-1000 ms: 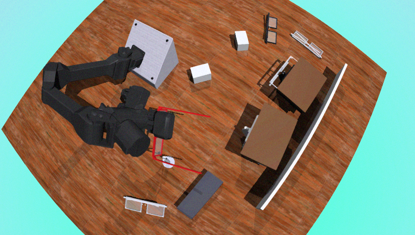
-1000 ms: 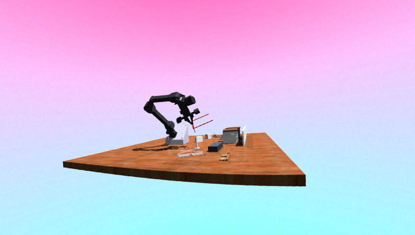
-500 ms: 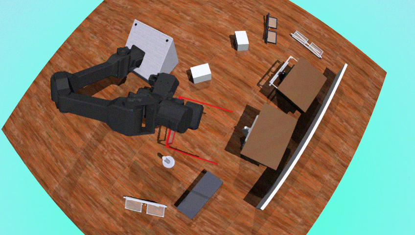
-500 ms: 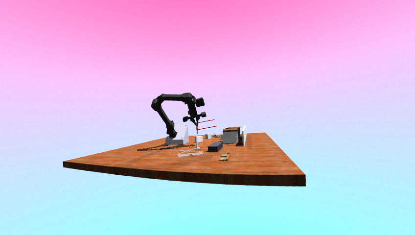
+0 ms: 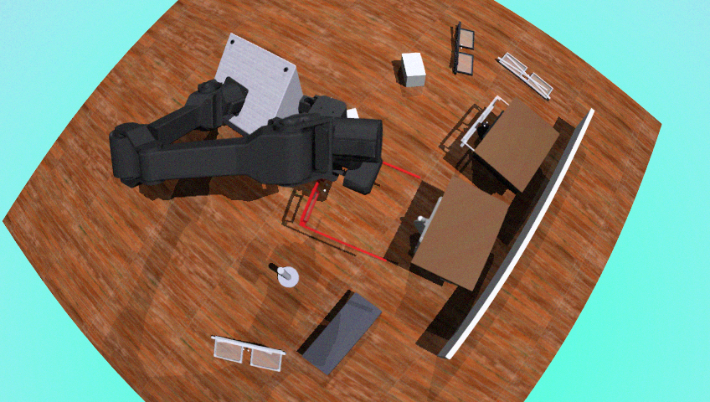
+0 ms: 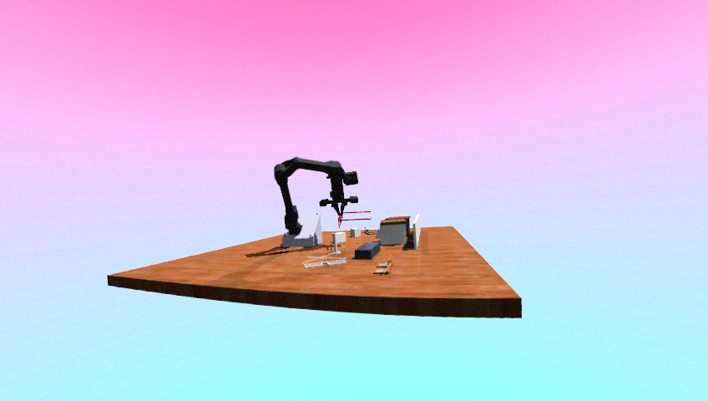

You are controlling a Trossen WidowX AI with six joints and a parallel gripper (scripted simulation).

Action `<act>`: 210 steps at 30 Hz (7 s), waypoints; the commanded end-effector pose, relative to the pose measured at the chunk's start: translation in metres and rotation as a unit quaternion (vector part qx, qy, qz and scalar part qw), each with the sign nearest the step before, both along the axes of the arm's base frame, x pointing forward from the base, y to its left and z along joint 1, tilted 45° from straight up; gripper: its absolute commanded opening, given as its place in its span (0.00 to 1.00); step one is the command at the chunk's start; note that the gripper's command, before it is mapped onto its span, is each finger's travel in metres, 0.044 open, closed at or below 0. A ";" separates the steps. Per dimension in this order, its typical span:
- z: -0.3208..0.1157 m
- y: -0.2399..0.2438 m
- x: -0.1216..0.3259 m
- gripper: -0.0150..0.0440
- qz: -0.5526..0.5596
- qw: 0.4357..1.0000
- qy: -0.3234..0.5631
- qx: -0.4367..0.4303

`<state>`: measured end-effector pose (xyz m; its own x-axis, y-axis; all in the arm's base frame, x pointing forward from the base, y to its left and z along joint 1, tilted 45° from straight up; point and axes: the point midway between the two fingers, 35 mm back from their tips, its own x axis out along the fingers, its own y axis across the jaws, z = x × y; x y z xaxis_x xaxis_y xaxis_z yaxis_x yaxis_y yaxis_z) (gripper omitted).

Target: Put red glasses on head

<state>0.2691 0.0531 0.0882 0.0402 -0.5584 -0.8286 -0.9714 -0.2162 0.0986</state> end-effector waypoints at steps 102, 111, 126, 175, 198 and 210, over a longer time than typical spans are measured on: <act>-0.084 -0.003 0.057 0.25 -0.007 0.994 -0.049 -0.092; -0.085 -0.001 0.070 0.25 -0.007 0.994 -0.050 -0.092; -0.087 0.002 0.092 0.25 -0.007 0.994 -0.050 -0.092; -0.090 0.011 0.153 0.25 -0.007 0.994 -0.052 -0.092; -0.093 0.009 0.153 0.25 -0.007 0.994 -0.052 -0.092; -0.095 0.007 0.153 0.34 -0.009 0.995 -0.053 -0.090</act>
<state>0.4220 0.0599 -0.0067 0.1103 -0.6985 -0.7071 -0.9820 -0.1865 0.0311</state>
